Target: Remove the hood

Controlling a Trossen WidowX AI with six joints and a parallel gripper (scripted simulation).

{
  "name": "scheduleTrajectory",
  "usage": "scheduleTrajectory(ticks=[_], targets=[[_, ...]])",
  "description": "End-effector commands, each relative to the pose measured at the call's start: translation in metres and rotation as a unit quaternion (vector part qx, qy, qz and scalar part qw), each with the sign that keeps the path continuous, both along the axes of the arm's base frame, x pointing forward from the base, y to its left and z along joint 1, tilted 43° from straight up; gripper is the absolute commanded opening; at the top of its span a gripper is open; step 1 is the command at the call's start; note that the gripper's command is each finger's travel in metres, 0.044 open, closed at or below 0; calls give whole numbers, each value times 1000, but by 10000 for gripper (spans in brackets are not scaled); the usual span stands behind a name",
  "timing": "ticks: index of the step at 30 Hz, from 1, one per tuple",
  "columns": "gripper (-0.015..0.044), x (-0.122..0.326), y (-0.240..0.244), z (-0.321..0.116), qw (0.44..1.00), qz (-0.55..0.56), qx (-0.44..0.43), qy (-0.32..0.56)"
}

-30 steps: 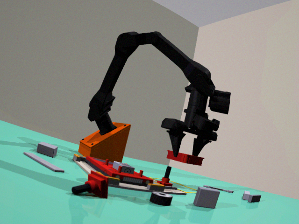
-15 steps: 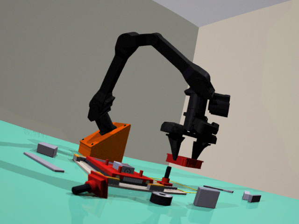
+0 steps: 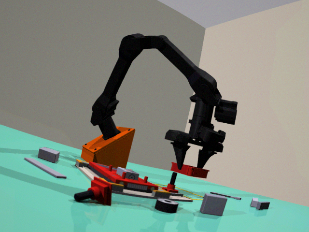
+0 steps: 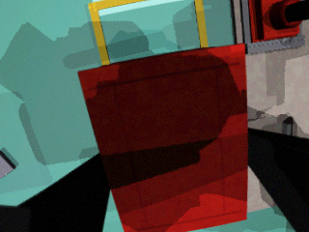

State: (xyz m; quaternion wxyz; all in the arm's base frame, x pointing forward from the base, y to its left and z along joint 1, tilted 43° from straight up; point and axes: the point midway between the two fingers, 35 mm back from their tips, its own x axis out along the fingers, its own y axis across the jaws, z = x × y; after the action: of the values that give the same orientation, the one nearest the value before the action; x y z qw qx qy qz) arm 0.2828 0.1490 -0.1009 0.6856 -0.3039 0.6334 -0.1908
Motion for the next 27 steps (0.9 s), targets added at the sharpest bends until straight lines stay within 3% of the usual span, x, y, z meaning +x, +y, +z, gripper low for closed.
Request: scheduleTrajectory(ticks=[1,27], targets=[[0,1,-3,-2,1000,3,-2,0],[0,2,-15,-15,1000,3,-2,0]])
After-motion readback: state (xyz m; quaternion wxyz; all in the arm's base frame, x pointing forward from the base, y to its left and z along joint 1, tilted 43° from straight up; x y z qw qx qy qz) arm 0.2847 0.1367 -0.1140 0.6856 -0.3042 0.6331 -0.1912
